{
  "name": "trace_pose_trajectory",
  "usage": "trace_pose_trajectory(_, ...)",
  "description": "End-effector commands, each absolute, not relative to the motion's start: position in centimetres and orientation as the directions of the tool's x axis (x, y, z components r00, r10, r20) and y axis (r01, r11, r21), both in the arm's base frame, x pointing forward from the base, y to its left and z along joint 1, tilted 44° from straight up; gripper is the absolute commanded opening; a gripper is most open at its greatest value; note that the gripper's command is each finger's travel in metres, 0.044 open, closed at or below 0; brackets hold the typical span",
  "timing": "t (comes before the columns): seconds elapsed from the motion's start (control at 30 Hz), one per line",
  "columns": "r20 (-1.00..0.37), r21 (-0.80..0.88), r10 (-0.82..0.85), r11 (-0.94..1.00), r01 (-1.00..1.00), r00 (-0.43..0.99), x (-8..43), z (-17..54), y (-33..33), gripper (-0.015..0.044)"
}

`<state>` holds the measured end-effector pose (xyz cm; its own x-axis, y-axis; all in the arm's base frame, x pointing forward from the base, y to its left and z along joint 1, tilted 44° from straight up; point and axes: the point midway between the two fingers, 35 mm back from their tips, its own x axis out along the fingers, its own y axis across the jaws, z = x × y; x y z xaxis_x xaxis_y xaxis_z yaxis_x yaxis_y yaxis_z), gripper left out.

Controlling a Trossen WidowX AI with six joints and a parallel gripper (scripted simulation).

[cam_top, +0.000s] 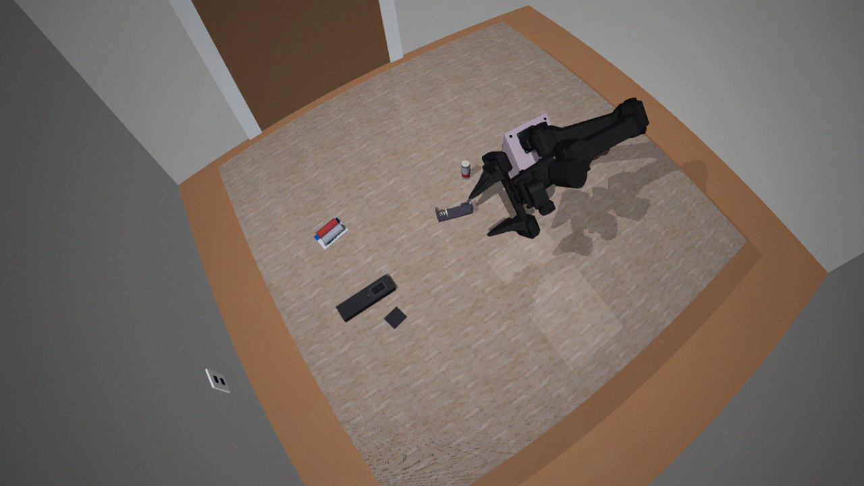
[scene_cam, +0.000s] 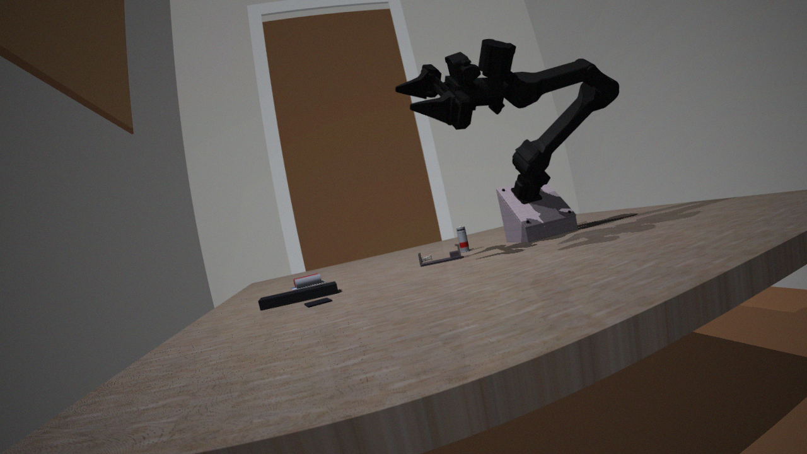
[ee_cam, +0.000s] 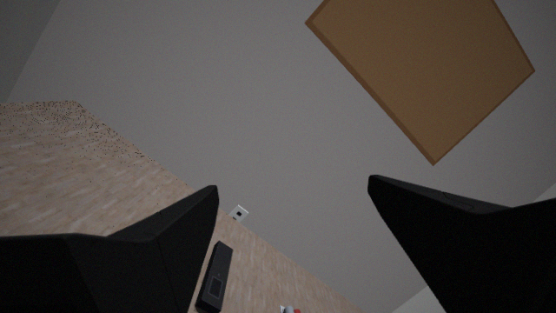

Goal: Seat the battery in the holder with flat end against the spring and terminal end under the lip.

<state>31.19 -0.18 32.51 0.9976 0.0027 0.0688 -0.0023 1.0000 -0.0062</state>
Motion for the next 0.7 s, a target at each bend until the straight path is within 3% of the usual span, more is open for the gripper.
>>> trace_pose_trajectory(0.0, 0.052, -0.010, 0.002, 1.000, -0.002, 0.999, 31.4, 32.1, -0.3, 0.0374)
trace_pose_trajectory(0.13, -0.283, -0.042, -0.005, 0.999, -0.007, 0.959, 33.7, 24.3, -2.5, 0.0269)
trace_pose_trajectory(0.23, -0.453, -0.028, 0.003, 0.999, -0.018, 0.892, 33.9, 20.0, -3.7, 0.0190)
trace_pose_trajectory(0.47, -0.829, 0.157, 0.135, 0.988, -0.005, 0.542, 30.4, 8.7, -6.4, 0.0006)
trace_pose_trajectory(0.67, -0.892, 0.435, 0.404, 0.889, 0.141, 0.202, 24.5, 2.9, -6.4, 0.0000)
